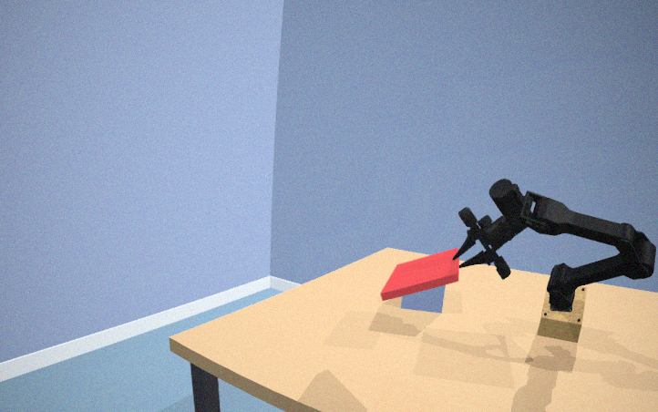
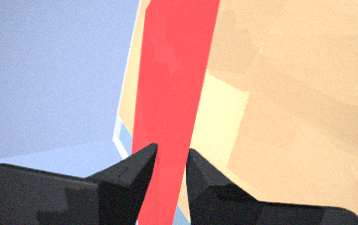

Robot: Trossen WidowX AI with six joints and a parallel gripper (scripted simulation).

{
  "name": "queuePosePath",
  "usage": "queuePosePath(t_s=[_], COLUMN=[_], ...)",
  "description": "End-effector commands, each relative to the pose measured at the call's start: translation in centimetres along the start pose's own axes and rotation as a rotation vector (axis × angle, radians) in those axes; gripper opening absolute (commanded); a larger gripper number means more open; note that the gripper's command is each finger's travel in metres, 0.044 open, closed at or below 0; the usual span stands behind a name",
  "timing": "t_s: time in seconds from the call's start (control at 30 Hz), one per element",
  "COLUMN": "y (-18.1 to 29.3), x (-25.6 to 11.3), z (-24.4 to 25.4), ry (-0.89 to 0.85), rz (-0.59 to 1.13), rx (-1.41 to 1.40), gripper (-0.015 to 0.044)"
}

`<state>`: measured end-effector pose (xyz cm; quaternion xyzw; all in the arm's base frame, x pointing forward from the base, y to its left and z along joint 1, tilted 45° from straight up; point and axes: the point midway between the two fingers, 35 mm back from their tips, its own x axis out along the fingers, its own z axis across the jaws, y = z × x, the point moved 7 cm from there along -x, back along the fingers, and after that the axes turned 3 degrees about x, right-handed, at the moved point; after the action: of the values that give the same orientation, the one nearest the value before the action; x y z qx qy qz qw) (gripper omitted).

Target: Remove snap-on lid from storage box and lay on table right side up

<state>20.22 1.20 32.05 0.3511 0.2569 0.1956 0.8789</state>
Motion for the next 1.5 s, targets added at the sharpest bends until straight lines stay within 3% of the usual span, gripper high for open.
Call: queuePosePath(t_s=[0.0, 1.47], y=[1.2, 0.6], x=[-0.4, 1.9], z=[0.2, -2.5], ry=[-0.019, -0.022], rz=[0.001, 0.004], rx=[-0.010, -0.010], gripper=[0.0000, 0.0000])
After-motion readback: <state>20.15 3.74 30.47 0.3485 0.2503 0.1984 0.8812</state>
